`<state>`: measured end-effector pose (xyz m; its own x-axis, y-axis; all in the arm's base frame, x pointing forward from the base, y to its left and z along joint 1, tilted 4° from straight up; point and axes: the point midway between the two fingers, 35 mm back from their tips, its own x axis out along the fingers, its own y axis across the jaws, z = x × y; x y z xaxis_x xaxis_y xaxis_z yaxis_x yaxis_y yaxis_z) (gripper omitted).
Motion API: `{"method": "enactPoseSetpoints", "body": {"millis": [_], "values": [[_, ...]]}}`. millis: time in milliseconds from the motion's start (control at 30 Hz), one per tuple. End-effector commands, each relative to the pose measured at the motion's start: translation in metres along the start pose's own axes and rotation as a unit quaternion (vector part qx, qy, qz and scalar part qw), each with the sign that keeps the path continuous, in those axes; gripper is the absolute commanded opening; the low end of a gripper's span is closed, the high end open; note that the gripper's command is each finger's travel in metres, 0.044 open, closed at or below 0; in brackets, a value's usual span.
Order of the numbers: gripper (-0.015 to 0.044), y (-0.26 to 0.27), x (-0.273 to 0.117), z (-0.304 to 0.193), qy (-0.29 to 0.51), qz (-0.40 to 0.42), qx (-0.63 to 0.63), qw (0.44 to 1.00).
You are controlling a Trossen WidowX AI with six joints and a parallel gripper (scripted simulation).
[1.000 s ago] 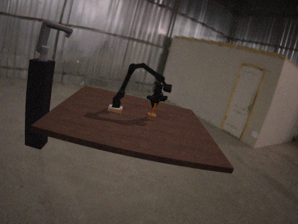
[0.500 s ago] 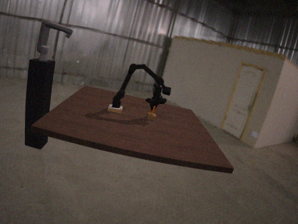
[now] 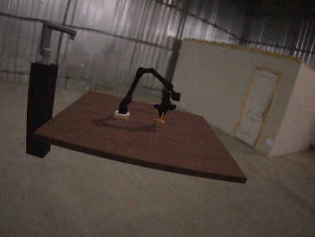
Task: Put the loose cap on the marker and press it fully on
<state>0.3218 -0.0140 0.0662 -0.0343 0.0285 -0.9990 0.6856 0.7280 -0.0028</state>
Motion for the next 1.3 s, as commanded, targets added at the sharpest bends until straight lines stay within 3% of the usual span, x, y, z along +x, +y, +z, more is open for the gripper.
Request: {"method": "enactPoseSetpoints", "body": {"millis": [0, 267, 367, 533, 700, 767, 1000, 1267], "values": [[0.0236, 0.0, 0.0, 0.0, 0.0, 0.0, 0.0, 1.0], [0.044, 0.0, 0.0, 0.0, 0.0, 0.0, 0.0, 1.0], [0.044, 0.001, -0.008, 0.001, 0.0, 0.0, -0.001, 1.0], [0.044, 0.0, -0.067, 0.001, 0.0, 0.001, -0.001, 1.0], [0.044, 0.0, -0.075, 0.0, 0.0, 0.0, 0.0, 1.0], [0.0387, 0.0, -0.074, 0.0, 0.0, 0.0, -0.03, 1.0], [0.0204, -0.002, -0.066, -0.002, -0.001, 0.001, -0.336, 0.942], [0.0, -0.002, -0.065, -0.002, -0.001, 0.001, -0.364, 0.931]]}}
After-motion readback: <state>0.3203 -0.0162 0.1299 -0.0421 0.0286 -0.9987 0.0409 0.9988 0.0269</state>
